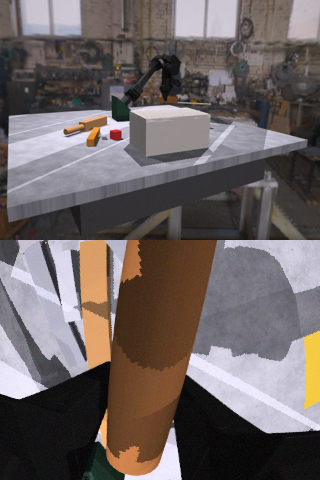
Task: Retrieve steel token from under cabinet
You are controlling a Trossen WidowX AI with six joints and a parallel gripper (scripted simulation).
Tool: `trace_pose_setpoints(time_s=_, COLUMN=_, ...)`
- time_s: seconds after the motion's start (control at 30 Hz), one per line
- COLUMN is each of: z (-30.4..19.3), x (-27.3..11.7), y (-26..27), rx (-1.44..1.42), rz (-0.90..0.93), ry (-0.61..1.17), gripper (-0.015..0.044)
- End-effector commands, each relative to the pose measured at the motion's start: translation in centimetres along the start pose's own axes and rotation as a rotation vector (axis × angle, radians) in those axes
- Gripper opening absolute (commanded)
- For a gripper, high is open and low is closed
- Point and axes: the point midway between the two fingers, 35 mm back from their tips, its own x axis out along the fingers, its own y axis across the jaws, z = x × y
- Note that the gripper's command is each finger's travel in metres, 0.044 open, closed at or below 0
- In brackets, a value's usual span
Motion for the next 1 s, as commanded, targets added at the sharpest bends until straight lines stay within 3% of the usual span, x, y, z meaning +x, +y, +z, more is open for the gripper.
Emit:
trace_pose_setpoints(time_s=0.0, z=0.01, x=-0.14, y=-0.03, rx=-0.036, rz=-0.004, ry=-0.007, gripper=0.0)
trace_pose_setpoints(time_s=0.97, z=0.0, x=-0.14, y=-0.01, rx=-0.266, rz=-0.005, ry=-0.006, gripper=0.0)
